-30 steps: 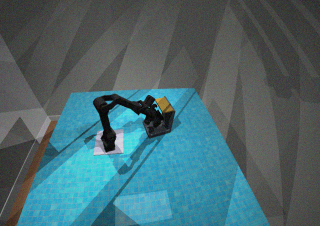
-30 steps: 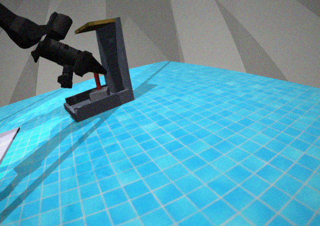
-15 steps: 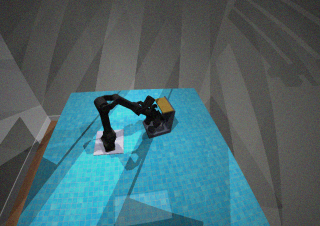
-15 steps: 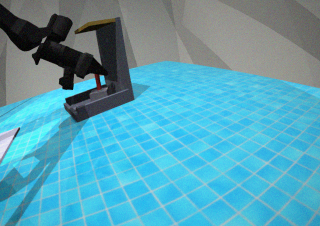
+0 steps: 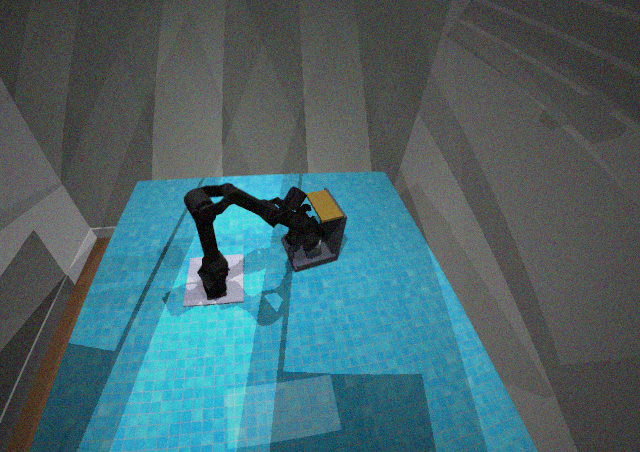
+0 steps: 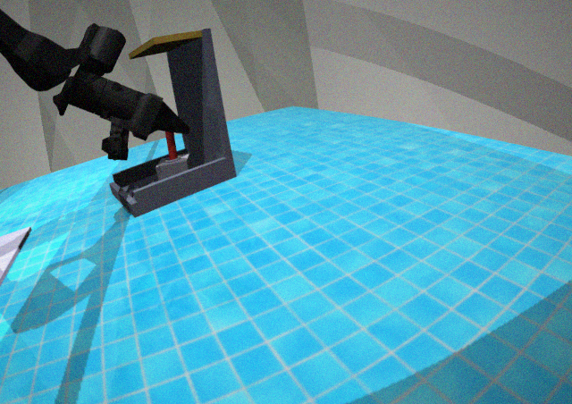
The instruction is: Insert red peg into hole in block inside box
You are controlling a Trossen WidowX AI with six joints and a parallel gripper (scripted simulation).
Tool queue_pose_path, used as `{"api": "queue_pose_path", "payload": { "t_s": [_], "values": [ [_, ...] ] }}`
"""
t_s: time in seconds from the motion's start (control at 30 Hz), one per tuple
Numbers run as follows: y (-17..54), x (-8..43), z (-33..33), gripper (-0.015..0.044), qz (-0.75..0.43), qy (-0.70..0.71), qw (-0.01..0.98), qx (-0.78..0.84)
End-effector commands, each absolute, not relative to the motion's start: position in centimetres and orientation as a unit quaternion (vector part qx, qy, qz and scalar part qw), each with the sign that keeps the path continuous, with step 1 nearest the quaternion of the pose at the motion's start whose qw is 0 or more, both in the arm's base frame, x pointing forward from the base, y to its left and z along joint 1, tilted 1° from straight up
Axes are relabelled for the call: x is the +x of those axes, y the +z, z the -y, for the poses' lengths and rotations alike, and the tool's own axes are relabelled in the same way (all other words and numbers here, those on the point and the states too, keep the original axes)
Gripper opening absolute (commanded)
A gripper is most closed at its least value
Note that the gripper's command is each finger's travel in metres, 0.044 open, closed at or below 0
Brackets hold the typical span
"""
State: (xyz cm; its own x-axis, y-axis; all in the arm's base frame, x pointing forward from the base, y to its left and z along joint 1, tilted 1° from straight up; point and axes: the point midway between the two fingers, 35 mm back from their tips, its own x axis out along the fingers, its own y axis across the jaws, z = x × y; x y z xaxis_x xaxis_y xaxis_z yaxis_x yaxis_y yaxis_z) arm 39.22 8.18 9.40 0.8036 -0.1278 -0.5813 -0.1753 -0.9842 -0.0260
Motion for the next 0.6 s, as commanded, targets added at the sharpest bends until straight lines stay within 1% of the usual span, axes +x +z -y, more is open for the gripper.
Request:
{"api": "queue_pose_path", "payload": {
  "t_s": [0.0, 0.5, 0.57],
  "values": [
    [8.41, 38.85, -8.13, 0.0000, -0.079, 0.315, 0.034, -0.945],
    [7.83, 38.86, -8.13, 0.0000, -0.079, 0.315, 0.034, -0.945],
    [8.41, 39.12, -8.15, 0.0053, -0.081, 0.308, 0.037, -0.947]
  ]
}}
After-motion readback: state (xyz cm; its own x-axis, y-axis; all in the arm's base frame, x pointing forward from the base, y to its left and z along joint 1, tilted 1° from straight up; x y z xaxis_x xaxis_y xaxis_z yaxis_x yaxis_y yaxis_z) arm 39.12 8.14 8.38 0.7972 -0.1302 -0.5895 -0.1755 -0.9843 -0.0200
